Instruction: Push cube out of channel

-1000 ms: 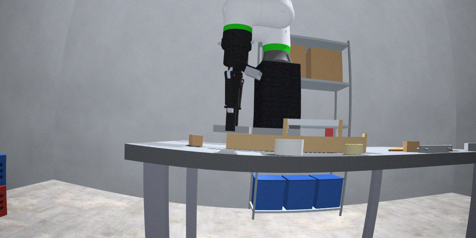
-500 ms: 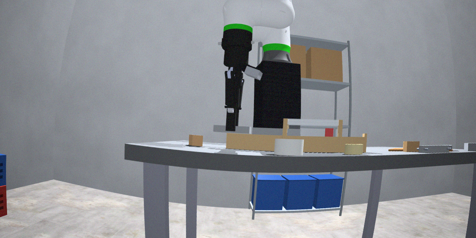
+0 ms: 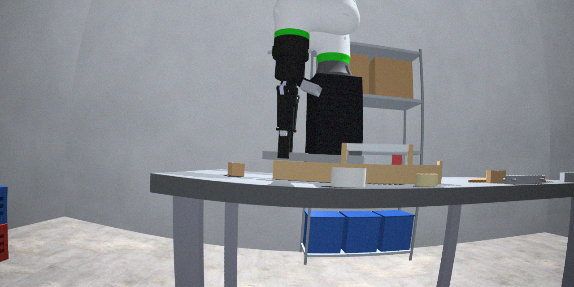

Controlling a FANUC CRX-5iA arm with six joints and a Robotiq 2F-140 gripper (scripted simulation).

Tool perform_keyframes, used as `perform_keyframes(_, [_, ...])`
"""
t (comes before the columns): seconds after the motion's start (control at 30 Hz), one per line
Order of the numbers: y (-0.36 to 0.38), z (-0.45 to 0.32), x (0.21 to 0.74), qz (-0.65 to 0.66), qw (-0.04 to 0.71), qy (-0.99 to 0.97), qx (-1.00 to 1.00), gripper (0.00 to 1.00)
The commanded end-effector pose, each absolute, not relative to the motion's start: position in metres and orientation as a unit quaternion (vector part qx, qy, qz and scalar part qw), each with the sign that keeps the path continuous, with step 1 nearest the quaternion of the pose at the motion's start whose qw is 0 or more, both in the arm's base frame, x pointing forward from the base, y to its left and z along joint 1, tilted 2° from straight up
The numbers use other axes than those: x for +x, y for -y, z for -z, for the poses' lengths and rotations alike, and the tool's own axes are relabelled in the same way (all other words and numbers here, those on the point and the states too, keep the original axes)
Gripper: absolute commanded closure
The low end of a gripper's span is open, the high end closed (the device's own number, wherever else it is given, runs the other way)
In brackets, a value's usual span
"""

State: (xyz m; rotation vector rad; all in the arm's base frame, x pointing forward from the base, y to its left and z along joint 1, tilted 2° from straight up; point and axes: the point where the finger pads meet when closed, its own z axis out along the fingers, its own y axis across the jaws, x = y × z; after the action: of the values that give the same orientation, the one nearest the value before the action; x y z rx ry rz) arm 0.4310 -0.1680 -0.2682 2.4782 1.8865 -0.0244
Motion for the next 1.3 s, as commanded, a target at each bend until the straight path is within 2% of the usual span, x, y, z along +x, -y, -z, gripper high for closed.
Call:
perform_keyframes(0.0, [0.163,0.268,0.433,0.007,0.014,-0.606,0.796,0.90])
perform_keyframes(1.27, [0.072,0.270,0.459,0.007,0.014,-0.606,0.796,0.90])
